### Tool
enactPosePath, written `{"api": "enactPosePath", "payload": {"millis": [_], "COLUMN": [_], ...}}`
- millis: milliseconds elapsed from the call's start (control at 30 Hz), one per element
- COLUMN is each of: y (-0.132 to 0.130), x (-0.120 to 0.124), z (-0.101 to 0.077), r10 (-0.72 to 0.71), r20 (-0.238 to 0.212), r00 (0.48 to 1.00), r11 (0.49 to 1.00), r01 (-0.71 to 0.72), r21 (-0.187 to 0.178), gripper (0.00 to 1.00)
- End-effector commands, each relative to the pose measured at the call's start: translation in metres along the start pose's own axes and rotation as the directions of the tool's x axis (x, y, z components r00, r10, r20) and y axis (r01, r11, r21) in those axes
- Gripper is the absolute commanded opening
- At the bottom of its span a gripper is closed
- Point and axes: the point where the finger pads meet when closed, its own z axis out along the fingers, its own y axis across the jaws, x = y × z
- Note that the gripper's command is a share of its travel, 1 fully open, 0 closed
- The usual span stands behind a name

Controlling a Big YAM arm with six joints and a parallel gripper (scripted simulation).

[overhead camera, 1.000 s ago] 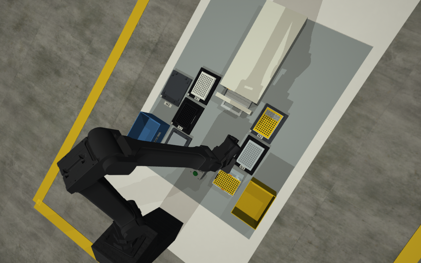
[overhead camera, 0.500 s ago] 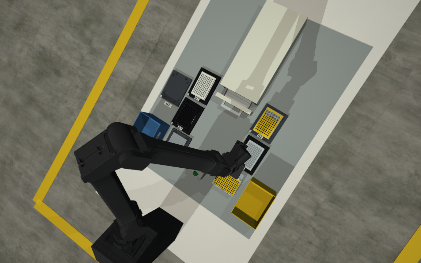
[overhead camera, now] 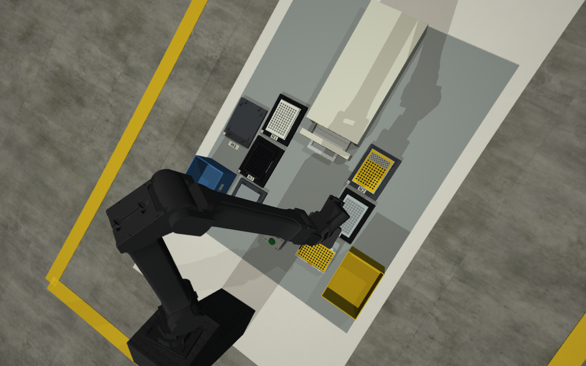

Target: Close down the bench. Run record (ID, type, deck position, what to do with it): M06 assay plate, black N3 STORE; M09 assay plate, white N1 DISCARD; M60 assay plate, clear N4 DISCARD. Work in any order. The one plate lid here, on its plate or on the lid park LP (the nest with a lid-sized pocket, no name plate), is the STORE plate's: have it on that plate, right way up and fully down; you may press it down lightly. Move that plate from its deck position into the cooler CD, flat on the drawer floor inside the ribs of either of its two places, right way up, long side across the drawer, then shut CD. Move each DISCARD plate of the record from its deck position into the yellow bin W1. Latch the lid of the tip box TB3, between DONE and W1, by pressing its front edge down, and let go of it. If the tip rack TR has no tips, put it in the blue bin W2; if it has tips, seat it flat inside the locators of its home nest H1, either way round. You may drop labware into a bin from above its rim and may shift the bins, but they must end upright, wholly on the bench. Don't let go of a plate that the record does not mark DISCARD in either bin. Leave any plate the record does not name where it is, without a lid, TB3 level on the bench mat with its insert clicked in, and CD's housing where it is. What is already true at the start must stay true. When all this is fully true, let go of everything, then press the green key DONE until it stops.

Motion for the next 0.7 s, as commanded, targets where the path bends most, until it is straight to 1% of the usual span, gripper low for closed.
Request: {"api": "enactPosePath", "payload": {"millis": [0, 333, 433, 667], "y": [0.001, 0.001, 0.000, 0.002], "x": [-0.010, -0.009, -0.006, -0.008], "z": [0.009, 0.026, 0.027, 0.039], "r10": [-0.020, -0.007, -0.003, -0.007], "r20": [0.020, 0.018, 0.014, 0.017], "r00": [1.000, 1.000, 1.000, 1.000], "r11": [1.000, 1.000, 1.000, 1.000], "r01": [0.020, 0.007, 0.003, 0.007], "r21": [0.001, 0.000, 0.001, 0.000], "gripper": [0.00, 0.00, 0.00, 0.00]}}
